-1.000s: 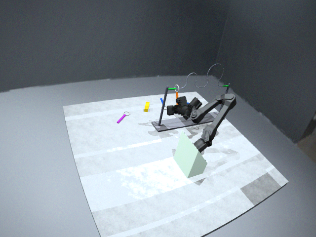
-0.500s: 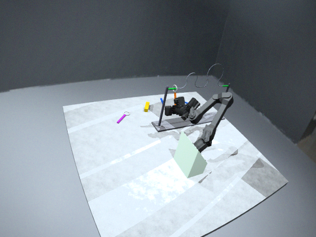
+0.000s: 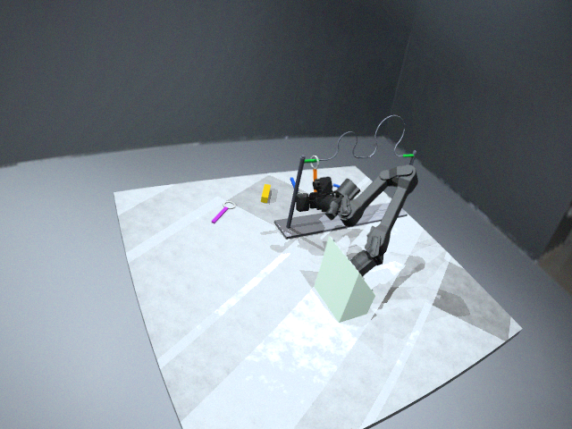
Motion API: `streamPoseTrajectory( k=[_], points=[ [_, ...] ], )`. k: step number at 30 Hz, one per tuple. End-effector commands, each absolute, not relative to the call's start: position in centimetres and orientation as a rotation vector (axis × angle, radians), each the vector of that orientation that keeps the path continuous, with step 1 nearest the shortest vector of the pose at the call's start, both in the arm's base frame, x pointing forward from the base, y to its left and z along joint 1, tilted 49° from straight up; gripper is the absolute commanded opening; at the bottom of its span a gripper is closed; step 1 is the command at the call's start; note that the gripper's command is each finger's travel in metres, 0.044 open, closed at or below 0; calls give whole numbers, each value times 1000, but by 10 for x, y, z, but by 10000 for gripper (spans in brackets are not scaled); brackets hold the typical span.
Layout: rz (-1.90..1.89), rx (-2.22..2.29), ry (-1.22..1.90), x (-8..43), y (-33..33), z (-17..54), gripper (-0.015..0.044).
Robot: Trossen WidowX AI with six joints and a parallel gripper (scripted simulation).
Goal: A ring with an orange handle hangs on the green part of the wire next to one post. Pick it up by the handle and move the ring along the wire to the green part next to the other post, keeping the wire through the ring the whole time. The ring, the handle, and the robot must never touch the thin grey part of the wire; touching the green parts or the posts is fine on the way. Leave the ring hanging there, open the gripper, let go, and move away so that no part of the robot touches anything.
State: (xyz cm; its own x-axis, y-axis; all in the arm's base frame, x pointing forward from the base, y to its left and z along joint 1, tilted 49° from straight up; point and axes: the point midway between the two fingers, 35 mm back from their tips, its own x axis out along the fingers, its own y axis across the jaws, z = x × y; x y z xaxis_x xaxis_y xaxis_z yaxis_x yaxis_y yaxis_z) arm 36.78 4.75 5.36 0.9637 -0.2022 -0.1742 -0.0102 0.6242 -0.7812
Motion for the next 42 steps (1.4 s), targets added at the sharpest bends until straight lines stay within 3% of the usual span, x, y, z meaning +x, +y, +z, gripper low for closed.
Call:
streamPoseTrajectory(
  k=[1, 21, 33, 42],
  points=[
    [-108, -892, 252, 369, 44, 50, -150],
    [-108, -892, 252, 369, 43, 48, -150],
    [-110, -888, 252, 367, 43, 49, 160],
    [-108, -890, 254, 335, 51, 54, 160]
  ],
)
